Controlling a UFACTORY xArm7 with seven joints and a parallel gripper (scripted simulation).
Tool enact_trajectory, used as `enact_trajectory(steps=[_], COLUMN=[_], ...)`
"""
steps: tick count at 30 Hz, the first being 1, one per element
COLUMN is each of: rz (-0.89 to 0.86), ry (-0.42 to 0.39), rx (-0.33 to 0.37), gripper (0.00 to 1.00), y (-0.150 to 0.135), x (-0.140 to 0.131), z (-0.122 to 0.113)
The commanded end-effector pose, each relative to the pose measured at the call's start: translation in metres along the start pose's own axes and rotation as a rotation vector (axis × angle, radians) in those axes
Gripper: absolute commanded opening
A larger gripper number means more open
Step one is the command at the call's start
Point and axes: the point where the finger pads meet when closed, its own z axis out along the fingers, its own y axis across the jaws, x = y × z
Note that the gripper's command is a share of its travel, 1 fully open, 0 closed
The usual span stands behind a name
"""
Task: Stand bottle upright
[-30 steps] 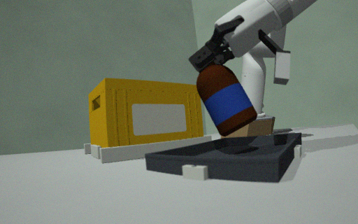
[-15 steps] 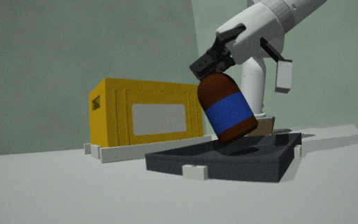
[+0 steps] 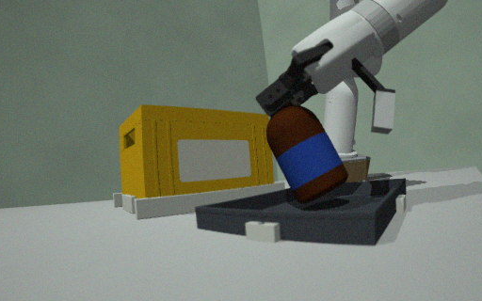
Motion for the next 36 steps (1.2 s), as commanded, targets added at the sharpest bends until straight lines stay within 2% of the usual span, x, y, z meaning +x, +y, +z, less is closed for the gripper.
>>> enact_trajectory(steps=[1, 35, 36], rz=[0.002, 0.002, 0.002], ry=[-0.001, -0.001, -0.001], rx=[-0.001, -0.001, -0.001], gripper=[0.00, 0.00, 1.00], y=[0.0009, 0.0009, 0.0009], x=[0.0011, 0.0046, 0.0046], z=[0.0009, 0.0029, 0.0029])
